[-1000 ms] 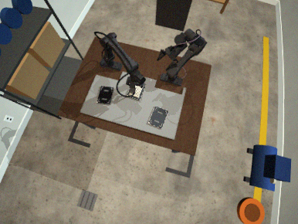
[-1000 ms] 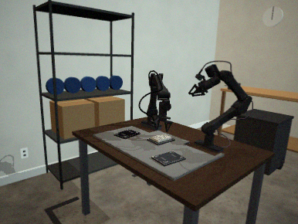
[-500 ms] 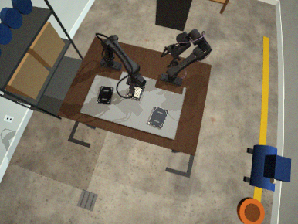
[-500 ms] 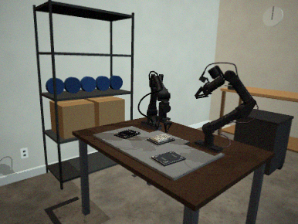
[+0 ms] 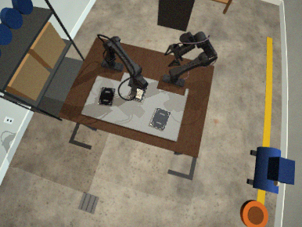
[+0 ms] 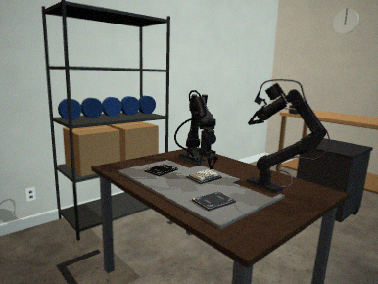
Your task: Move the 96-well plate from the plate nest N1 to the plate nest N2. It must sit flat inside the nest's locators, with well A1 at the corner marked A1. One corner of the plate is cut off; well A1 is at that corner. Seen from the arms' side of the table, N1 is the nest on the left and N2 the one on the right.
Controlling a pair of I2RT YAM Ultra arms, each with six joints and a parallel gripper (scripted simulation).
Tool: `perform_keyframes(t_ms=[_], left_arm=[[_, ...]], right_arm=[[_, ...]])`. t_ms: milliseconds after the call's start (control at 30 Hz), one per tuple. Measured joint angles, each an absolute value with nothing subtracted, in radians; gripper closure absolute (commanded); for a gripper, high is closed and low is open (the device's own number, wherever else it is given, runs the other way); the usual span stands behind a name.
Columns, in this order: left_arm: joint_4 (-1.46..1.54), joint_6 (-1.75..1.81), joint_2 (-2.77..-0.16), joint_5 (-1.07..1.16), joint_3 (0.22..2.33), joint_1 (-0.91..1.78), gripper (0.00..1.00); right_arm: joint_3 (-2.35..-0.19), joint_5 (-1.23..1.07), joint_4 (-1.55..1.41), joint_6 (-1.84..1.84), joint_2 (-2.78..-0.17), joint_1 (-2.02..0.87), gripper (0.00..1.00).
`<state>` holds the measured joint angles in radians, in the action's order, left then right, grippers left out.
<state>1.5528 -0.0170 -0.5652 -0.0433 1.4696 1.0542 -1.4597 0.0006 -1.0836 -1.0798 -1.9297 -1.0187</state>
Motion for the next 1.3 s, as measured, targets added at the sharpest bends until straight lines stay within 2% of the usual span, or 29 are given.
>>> perform_keyframes(t_ms=[1300], left_arm=[[1.553,-0.013,-0.565,-0.046,1.47,1.055,0.0]], right_arm=[[-1.356,0.001,-0.932,-1.08,-1.984,-1.018,0.0]])
